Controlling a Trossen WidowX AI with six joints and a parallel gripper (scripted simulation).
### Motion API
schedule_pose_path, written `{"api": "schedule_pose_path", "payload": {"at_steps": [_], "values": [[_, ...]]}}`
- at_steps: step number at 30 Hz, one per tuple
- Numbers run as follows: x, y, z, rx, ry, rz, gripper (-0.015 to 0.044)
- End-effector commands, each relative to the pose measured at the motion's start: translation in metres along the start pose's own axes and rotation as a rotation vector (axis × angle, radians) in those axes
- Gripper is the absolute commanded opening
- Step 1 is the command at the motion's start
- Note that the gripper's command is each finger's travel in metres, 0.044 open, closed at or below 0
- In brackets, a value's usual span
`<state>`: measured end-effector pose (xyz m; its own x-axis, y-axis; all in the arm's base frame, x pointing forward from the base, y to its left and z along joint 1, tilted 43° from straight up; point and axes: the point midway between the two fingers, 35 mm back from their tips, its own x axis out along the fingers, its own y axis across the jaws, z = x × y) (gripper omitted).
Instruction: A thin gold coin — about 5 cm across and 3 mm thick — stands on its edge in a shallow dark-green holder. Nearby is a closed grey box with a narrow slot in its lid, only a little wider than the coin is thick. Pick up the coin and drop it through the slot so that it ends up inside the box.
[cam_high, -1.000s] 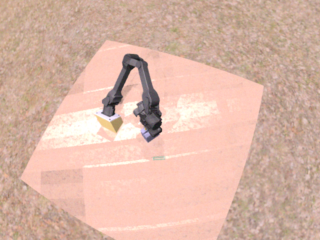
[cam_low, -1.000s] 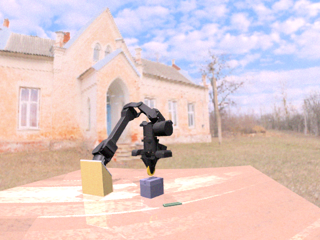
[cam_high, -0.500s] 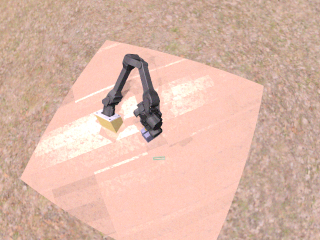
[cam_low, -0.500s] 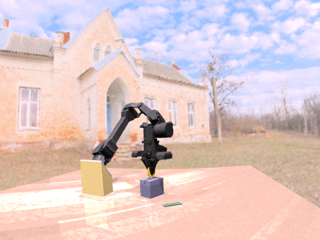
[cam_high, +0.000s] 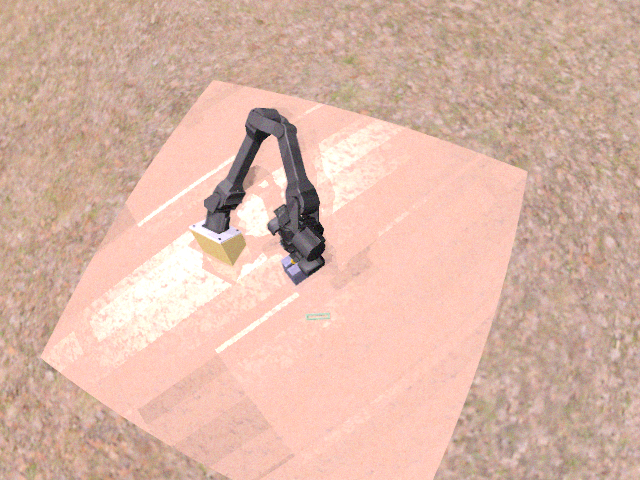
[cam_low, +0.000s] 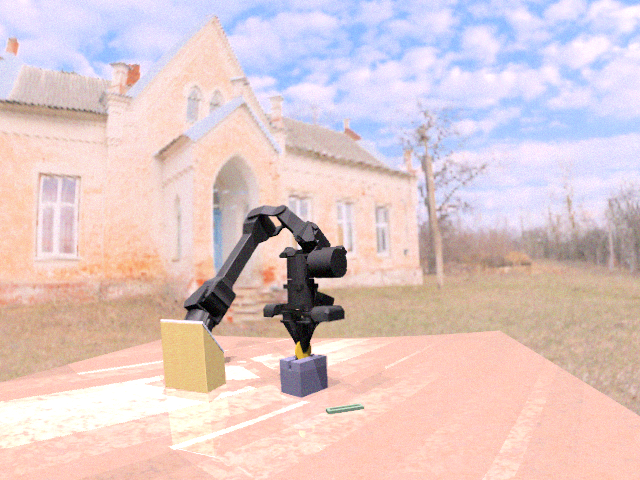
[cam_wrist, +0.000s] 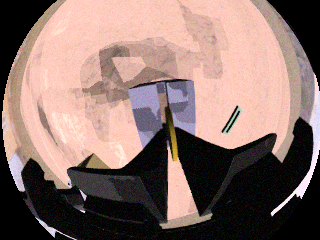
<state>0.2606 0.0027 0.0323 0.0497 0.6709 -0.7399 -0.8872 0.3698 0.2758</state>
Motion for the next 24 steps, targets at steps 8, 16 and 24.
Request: {"api": "schedule_pose_path", "payload": {"at_steps": [8, 16, 24], "values": [[0.000, 0.000, 0.000, -0.001, 0.000, -0.001, 0.0161], [-0.011, 0.000, 0.000, 0.000, 0.001, -0.001, 0.0266], [-0.037, 0.001, -0.001, 0.004, -0.002, 0.004, 0.0440]]}}
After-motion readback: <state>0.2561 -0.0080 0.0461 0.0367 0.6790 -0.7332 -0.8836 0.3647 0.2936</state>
